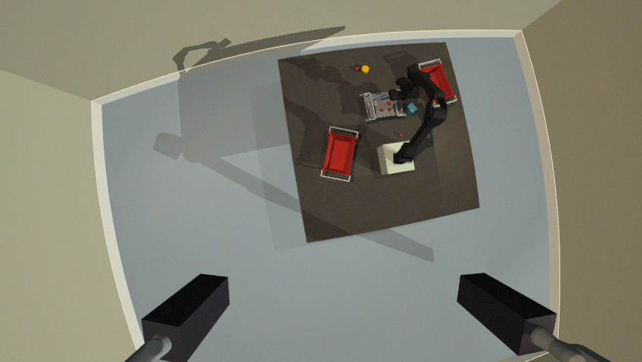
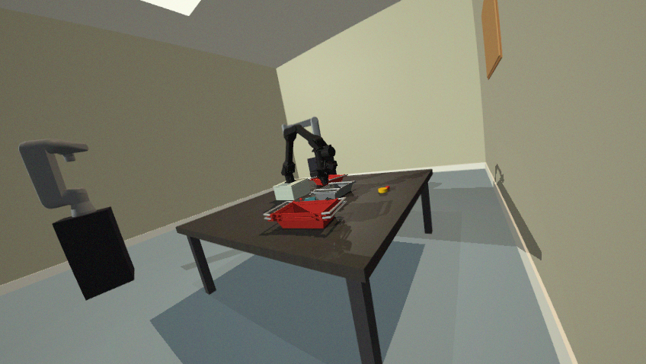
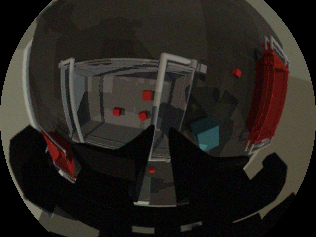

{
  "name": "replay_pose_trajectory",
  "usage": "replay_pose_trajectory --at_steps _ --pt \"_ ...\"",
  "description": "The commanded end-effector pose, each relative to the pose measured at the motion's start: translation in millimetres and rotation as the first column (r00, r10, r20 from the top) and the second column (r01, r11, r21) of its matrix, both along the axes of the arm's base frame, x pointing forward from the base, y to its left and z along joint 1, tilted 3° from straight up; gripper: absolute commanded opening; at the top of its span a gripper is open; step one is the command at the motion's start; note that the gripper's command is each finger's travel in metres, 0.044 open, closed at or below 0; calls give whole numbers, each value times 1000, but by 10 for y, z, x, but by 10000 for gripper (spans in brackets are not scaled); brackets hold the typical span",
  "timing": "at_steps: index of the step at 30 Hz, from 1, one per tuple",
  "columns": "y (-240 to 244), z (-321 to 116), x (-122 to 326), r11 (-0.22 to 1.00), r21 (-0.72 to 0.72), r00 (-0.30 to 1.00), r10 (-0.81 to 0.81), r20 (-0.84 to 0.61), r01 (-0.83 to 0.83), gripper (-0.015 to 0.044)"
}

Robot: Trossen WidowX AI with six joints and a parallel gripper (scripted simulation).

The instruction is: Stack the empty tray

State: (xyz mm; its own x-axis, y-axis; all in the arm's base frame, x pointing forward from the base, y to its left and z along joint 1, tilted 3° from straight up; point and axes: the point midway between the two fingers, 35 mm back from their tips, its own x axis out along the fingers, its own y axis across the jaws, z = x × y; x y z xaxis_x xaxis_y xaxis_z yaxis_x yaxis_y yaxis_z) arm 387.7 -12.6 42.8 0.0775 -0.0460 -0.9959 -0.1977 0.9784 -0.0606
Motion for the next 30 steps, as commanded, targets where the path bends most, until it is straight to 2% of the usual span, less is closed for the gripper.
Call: replay_pose_trajectory --at_steps 1,16,19,20,30 --pt "-1 -23 -5 1000 0 1000 0 -4 0 85" --pt "-1 -23 -5 1000 0 1000 0 -4 0 85" --pt "-1 -23 -5 1000 0 1000 0 -4 0 6" --pt "-1 -23 -5 1000 0 1000 0 -4 0 0" --pt "0 -23 -10 1000 0 1000 0 -7 0 0"
